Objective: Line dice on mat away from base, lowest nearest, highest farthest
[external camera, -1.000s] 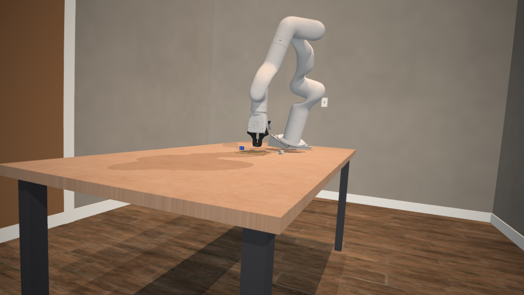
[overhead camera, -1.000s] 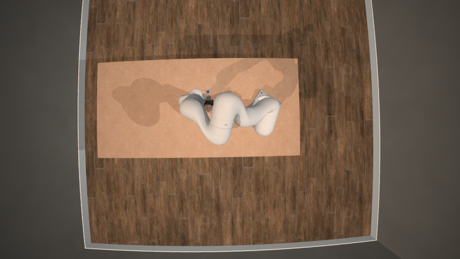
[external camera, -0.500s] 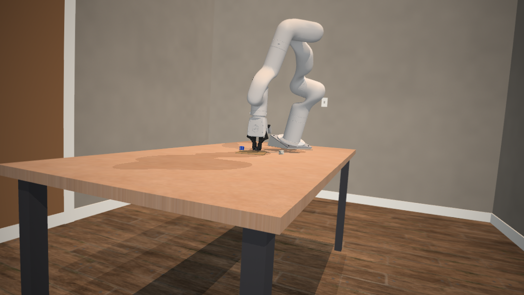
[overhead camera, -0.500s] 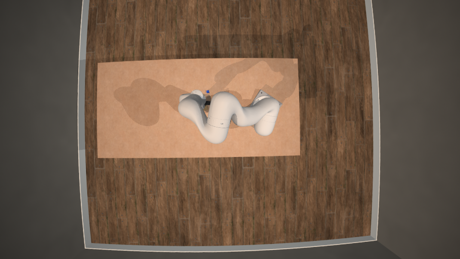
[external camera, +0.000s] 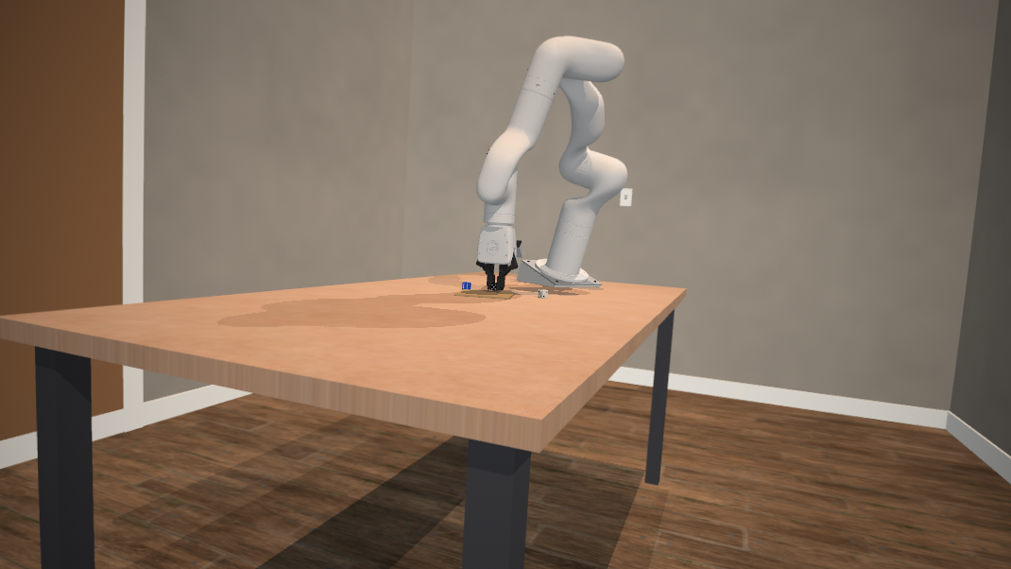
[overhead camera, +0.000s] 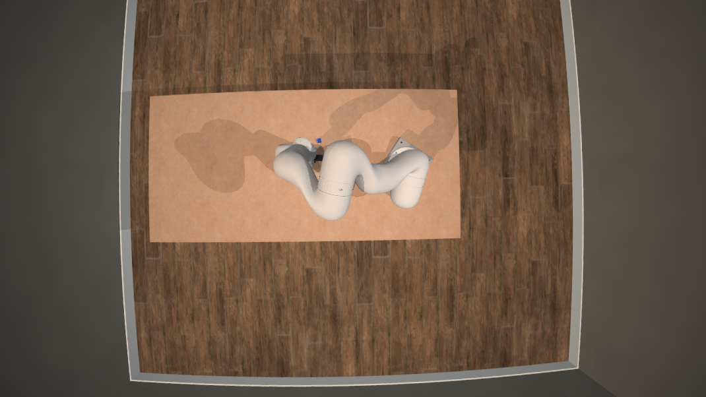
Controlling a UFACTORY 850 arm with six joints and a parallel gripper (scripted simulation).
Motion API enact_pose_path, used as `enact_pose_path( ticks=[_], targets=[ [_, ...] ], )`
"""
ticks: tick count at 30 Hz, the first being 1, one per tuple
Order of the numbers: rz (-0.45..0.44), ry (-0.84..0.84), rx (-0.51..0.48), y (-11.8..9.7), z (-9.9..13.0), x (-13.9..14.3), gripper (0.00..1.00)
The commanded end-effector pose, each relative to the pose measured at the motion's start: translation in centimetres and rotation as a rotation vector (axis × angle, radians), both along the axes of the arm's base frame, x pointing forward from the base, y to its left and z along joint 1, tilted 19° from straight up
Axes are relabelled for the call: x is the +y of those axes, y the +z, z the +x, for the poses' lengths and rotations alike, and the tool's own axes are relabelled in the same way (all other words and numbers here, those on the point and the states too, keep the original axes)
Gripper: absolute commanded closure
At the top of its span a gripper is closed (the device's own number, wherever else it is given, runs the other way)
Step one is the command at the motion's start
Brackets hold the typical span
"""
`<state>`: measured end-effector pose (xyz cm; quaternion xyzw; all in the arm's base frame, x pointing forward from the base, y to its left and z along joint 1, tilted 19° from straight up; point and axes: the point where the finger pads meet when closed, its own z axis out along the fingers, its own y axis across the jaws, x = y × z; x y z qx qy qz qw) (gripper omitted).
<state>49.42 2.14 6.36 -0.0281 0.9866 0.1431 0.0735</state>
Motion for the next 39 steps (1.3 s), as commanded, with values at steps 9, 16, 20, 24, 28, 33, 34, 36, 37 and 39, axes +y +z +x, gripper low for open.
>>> enact_pose_path(
  ticks=[9,16,20,24,28,33,34,36,37,39],
  targets=[
    [0.0,0.0,-0.002,0.06,0.07,-0.02,0.85],
    [0.0,0.0,-0.002,0.06,0.07,-0.02,0.85],
    [0.0,0.0,-0.002,0.05,0.08,-0.02,0.85],
    [0.0,0.0,-0.002,0.02,0.08,-0.01,0.85],
    [0.0,0.0,-0.002,-0.07,0.09,0.02,0.85],
    [0.0,0.0,-0.002,-0.21,0.11,0.06,0.85],
    [0.0,0.0,-0.002,-0.23,0.12,0.07,0.85],
    [0.0,0.0,-0.002,-0.27,0.12,0.08,0.85],
    [0.0,0.0,-0.002,-0.29,0.12,0.08,0.85],
    [0.0,0.0,-0.002,-0.29,0.12,0.08,0.85]
  ],
)
